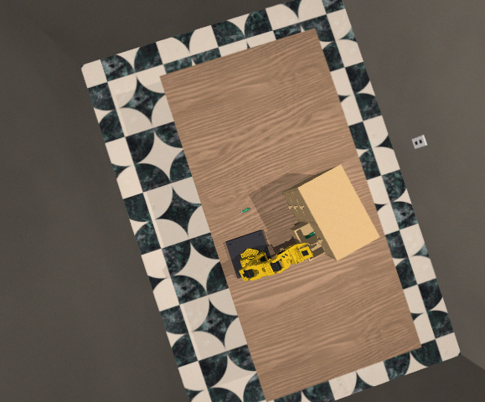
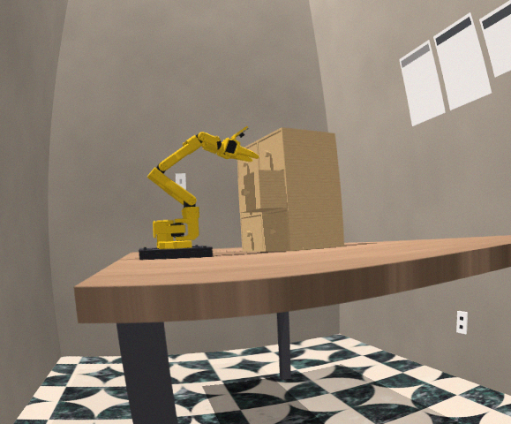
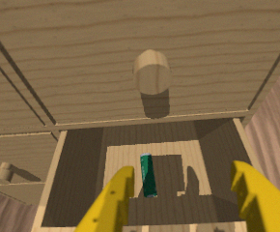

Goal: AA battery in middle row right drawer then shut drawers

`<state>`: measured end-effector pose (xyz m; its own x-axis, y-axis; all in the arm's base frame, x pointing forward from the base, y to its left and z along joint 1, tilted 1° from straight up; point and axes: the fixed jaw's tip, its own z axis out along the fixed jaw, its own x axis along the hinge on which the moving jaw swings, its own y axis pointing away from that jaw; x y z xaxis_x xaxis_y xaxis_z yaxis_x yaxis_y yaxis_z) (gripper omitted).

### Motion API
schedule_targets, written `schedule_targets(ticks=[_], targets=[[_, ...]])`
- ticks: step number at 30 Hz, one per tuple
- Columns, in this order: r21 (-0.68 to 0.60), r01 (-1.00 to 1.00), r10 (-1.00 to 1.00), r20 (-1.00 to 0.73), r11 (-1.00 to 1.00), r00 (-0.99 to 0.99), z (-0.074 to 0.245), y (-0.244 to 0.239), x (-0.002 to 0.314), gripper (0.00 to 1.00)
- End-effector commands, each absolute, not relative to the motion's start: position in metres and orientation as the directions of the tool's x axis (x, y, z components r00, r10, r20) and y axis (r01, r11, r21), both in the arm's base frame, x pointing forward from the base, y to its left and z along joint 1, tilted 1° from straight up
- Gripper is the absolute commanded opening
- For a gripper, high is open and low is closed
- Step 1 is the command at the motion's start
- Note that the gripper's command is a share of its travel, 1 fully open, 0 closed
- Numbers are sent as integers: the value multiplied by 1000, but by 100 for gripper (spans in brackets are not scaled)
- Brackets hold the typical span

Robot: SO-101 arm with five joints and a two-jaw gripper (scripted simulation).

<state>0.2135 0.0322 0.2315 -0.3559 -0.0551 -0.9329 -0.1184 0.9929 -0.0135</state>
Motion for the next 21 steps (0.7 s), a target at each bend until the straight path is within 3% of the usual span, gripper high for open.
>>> schedule_targets(ticks=[1, 13, 21], targets=[[-20, -121, -61, -937, 992, -344, 237, 31, 202, 25], [-21, -123, -62, -937, 992, -344, 239, 28, 177, 25], [-21, -123, -62, -937, 992, -344, 239, 28, 177, 25]])
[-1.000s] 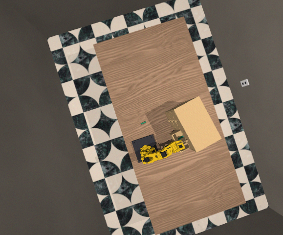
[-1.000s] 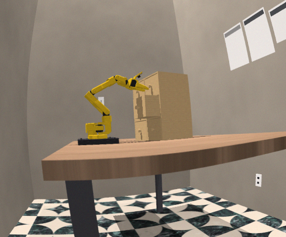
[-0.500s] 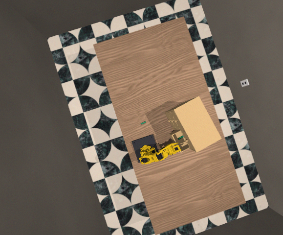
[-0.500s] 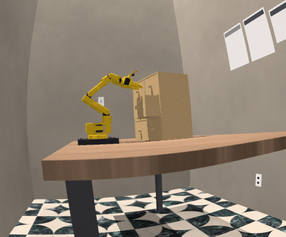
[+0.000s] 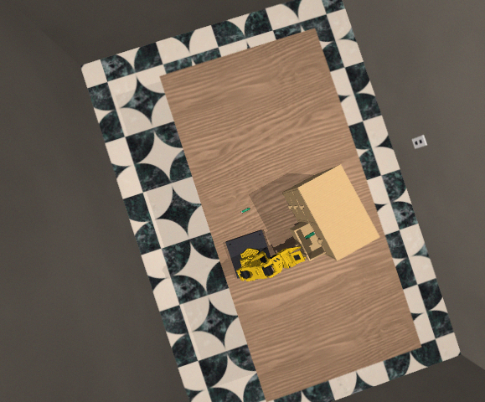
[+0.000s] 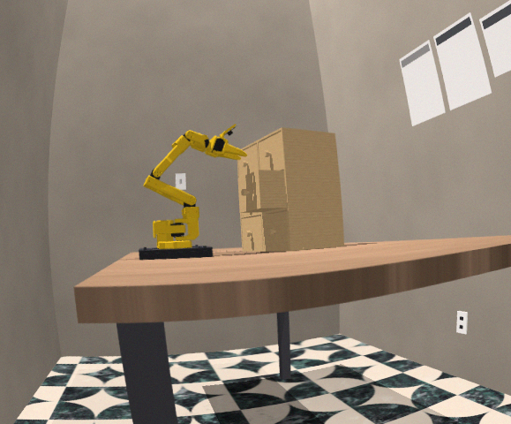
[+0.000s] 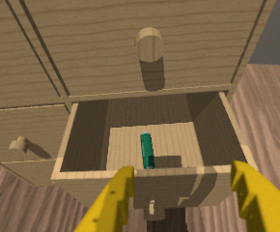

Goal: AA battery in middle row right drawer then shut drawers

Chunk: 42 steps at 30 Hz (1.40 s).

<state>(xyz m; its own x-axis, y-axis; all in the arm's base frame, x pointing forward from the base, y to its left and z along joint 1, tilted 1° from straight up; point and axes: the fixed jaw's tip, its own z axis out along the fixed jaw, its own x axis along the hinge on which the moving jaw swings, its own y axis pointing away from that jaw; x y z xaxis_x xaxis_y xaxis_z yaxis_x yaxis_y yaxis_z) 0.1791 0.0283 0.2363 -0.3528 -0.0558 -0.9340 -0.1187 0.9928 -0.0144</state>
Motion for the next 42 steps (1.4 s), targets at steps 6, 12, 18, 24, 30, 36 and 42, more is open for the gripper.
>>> schedule_targets(ticks=[6, 12, 18, 24, 30, 36, 42], targets=[[5, -141, -60, -893, 990, -447, 222, 31, 157, 25], [27, -154, -62, -836, 988, -545, 206, 32, 136, 24], [38, -160, -65, -801, 986, -595, 198, 32, 124, 23], [38, -160, -65, -801, 986, -595, 198, 32, 124, 22], [38, -160, -65, -801, 986, -595, 198, 32, 124, 22], [37, -156, -67, -787, 987, -613, 193, 32, 130, 21], [33, -144, -72, -743, 989, -666, 179, 33, 145, 21]])
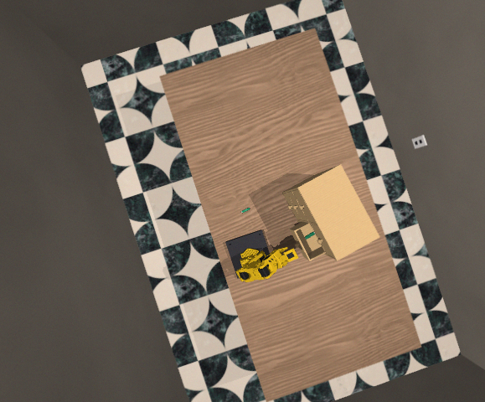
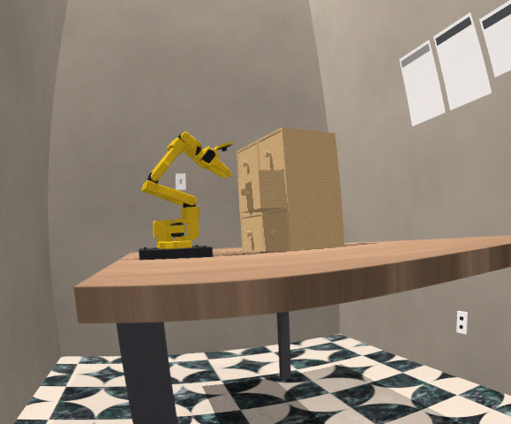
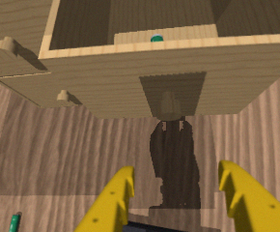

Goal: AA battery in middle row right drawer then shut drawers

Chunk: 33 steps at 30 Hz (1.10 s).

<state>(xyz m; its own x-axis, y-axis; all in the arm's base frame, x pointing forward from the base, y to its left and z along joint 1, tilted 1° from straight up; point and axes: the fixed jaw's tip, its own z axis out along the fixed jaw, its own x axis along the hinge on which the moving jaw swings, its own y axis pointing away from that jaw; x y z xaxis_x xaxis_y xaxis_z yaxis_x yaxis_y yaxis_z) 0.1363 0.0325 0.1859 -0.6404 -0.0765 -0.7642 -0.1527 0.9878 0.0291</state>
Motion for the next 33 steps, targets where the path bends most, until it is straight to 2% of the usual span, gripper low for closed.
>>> schedule_targets(ticks=[1, 4, 33], targets=[[32, -142, -73, -735, 989, -674, 176, 33, 147, 21], [30, -137, -75, -711, 990, -699, 168, 34, 154, 21], [30, -133, -73, -711, 991, -699, 167, 33, 154, 21]])
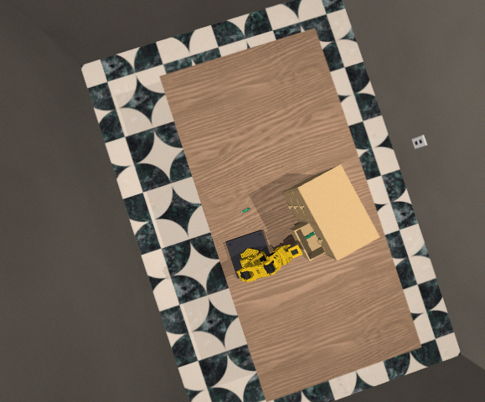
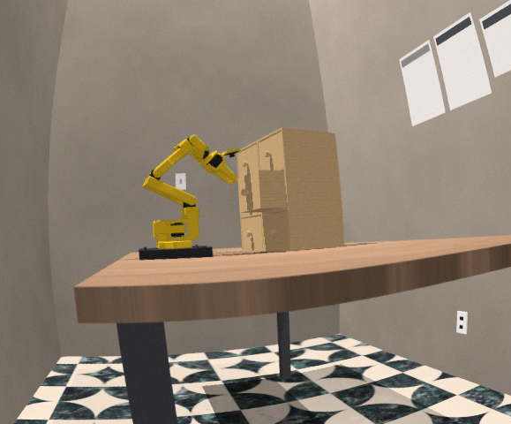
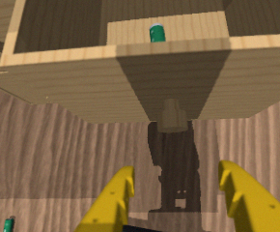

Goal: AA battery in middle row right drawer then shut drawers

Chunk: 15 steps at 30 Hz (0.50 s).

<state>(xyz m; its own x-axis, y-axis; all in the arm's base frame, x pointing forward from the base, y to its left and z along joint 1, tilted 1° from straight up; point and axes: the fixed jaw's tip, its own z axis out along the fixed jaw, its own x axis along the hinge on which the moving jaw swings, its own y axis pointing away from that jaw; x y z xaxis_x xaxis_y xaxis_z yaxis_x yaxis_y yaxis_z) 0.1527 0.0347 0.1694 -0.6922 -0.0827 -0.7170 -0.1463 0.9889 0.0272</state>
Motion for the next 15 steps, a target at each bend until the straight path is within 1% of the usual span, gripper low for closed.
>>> schedule_targets(ticks=[1, 15], targets=[[30, -133, -72, -711, 991, -699, 166, 33, 154, 21], [30, -128, -69, -711, 991, -699, 165, 32, 155, 21]])
